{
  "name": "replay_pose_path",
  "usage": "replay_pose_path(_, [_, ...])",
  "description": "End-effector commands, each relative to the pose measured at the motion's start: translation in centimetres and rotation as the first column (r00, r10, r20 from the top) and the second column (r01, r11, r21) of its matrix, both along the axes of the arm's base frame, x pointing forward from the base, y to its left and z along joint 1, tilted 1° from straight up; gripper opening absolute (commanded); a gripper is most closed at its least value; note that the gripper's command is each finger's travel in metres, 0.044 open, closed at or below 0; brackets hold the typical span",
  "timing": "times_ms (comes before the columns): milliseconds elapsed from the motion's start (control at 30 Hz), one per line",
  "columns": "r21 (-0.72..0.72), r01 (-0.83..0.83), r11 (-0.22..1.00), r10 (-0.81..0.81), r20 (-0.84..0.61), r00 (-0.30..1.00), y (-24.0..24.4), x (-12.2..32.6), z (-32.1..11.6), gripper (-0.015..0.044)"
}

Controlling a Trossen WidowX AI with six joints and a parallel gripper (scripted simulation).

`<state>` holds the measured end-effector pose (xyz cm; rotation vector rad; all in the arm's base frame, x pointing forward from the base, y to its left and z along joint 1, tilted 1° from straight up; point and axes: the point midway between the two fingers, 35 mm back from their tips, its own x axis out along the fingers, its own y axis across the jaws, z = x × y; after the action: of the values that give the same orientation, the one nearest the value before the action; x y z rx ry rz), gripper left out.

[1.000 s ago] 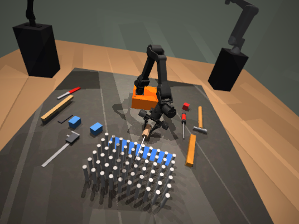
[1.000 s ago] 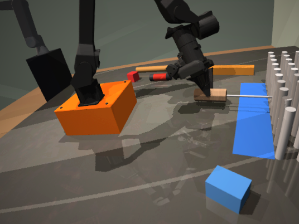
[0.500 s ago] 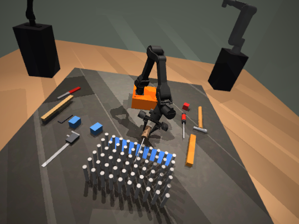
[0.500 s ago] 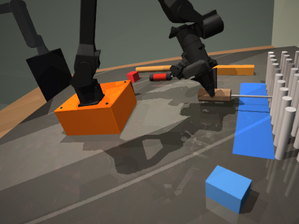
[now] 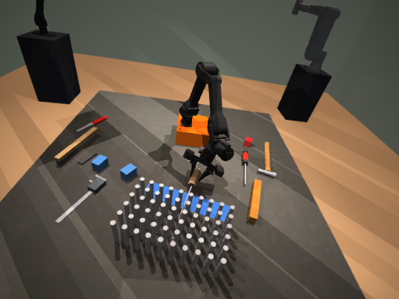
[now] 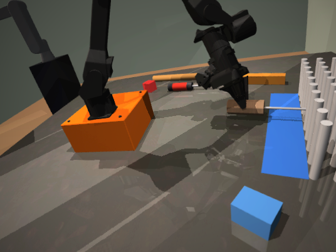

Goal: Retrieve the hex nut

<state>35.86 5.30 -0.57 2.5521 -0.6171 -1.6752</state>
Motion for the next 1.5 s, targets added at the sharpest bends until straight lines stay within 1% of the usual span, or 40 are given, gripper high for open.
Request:
replay_pose_path(0, [-0.003,-0.002,1.0,0.002,-0.007,1.0,-0.1,0.3,-0.3,0.0])
replay_pose_path(1467, [-0.002,-0.003,1.0,0.003,-0.003,1.0,-1.1,3.3,-0.1,0.0])
